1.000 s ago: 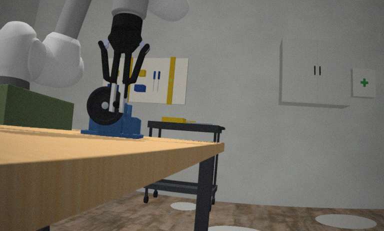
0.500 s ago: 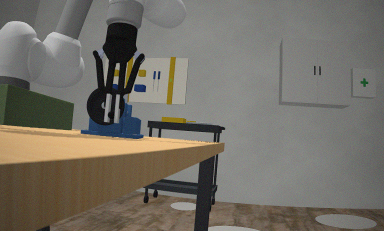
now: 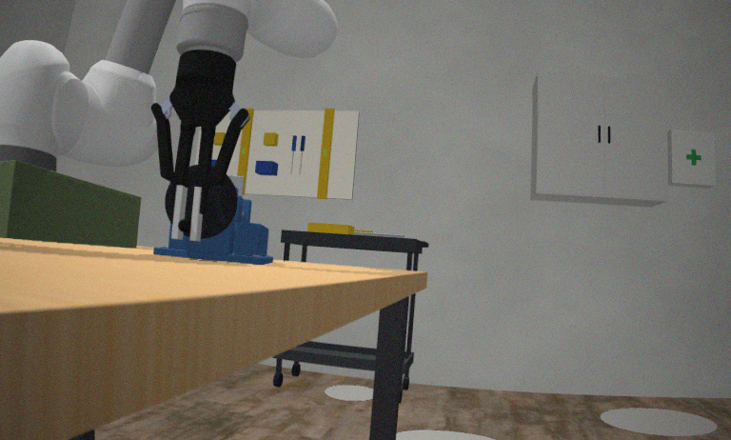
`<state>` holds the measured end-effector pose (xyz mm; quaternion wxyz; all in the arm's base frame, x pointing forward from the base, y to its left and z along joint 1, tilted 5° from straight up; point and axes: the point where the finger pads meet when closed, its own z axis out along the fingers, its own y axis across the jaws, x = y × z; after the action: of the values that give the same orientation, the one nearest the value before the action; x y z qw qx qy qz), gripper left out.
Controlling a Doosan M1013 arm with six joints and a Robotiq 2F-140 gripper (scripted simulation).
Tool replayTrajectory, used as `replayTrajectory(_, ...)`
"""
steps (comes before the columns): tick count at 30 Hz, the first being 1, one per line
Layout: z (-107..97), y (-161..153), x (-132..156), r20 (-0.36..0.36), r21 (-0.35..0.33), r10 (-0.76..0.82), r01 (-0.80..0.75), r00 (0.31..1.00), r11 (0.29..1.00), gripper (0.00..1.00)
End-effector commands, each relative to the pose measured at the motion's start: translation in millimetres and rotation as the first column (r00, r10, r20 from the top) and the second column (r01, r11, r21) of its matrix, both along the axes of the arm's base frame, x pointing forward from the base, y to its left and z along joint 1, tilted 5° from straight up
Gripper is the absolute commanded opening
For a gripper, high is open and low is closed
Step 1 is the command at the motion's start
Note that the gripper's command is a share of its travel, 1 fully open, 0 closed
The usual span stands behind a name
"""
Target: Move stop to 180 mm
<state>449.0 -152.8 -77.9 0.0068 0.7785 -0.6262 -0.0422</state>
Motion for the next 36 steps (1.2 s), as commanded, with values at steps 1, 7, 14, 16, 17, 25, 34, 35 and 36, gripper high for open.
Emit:
replayTrajectory(1, 2, -1, -5, -0.001, 0.000, 0.001, -0.001, 1.000, 1.000, 0.04)
replayTrajectory(7, 8, -4, -15, -0.001, 0.000, 0.001, -0.001, 1.000, 1.000, 0.04)
replayTrajectory(14, 15, -5, -20, -0.001, 0.000, 0.001, -0.001, 1.000, 1.000, 0.04)
replayTrajectory(16, 18, -6, -22, -0.001, 0.000, 0.001, -0.001, 1.000, 1.000, 0.04)
replayTrajectory(17, 20, -6, -23, -0.001, 0.000, 0.001, -0.001, 1.000, 1.000, 0.04)
replayTrajectory(25, 35, -8, -26, -0.001, 0.000, 0.001, -0.001, 1.000, 1.000, 0.04)
replayTrajectory(34, 52, -8, -21, -0.001, 0.000, 0.001, -0.001, 1.000, 1.000, 0.04)
replayTrajectory(35, 55, -7, -19, -0.001, 0.000, 0.001, -0.001, 1.000, 1.000, 0.04)
replayTrajectory(36, 57, -7, -17, -0.001, 0.000, 0.001, -0.001, 1.000, 1.000, 0.04)
